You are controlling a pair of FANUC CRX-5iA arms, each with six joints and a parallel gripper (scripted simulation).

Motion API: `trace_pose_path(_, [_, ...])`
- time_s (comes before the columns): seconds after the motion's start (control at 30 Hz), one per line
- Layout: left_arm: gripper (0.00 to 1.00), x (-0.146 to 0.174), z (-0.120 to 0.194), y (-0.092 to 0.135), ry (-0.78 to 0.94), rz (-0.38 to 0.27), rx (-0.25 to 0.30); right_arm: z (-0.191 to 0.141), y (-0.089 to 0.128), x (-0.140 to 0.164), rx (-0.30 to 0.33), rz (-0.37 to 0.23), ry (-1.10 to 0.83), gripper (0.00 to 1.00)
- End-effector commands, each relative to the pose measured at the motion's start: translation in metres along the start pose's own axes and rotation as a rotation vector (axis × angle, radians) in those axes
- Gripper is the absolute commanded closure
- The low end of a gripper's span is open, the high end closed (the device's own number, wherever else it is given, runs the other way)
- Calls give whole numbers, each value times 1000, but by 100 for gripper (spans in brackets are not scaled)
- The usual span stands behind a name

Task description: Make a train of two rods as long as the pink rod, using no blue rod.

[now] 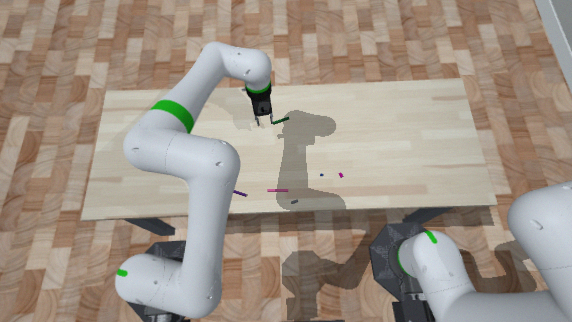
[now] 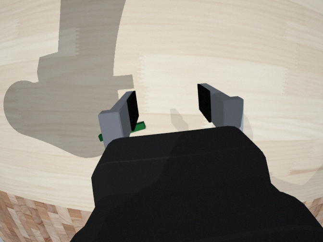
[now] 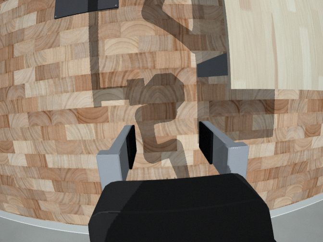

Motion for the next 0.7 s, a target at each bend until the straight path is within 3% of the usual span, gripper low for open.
trace_pose_path(0.0, [0,-15,-12,1,167,4,-15,0,1,0,0,-2,0,0])
trace_pose_path(0.43, [0,-44,-34,-1,520,1,-16,0,1,0,0,-2,0,0])
trace_pose_path(0.67, [0,-53,-40,-1,629,0,-16,0,1,0,0,-2,0,0])
Point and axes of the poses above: on each arm, the point where the finger pads meet when closed, its own y axis back along the fingers, its own z axis across the jaws, x = y × z, the point moved 5 cm from there along y, back along the fingers, and after that the axes turned 2 degrees about -y, right-handed, at the moved point
